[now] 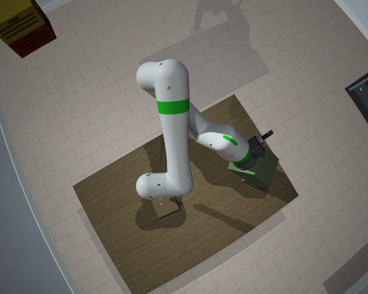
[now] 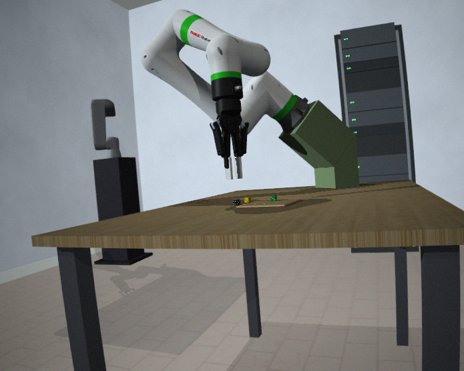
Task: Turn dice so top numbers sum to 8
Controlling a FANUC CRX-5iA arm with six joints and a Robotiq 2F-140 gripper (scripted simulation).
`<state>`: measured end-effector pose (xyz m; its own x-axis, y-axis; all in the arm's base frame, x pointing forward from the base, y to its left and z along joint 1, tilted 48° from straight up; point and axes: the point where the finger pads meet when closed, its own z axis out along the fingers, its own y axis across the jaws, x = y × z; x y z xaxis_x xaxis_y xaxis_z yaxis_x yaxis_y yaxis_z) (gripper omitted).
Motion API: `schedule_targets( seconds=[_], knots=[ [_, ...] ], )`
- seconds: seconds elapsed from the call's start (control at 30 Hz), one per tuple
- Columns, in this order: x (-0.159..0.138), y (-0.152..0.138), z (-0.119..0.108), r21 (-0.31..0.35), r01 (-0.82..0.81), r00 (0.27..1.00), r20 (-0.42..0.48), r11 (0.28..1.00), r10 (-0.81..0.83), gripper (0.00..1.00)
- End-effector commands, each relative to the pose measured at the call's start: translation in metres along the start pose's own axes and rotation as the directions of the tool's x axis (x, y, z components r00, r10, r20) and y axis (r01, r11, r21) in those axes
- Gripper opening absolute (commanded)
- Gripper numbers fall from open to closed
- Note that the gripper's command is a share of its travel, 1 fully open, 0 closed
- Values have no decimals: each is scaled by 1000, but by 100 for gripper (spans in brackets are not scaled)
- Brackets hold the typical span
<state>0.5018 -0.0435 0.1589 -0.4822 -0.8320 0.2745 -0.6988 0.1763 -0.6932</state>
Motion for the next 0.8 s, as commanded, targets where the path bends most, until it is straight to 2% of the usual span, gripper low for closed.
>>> schedule_targets(
  seconds=[0.0, 0.77],
  knots=[
    [0, 0, 0, 0, 0, 1000, 0, 1000, 0, 19],
    [0, 0, 4, -2, 0, 1000, 1, 1000, 0, 19]
  ],
)
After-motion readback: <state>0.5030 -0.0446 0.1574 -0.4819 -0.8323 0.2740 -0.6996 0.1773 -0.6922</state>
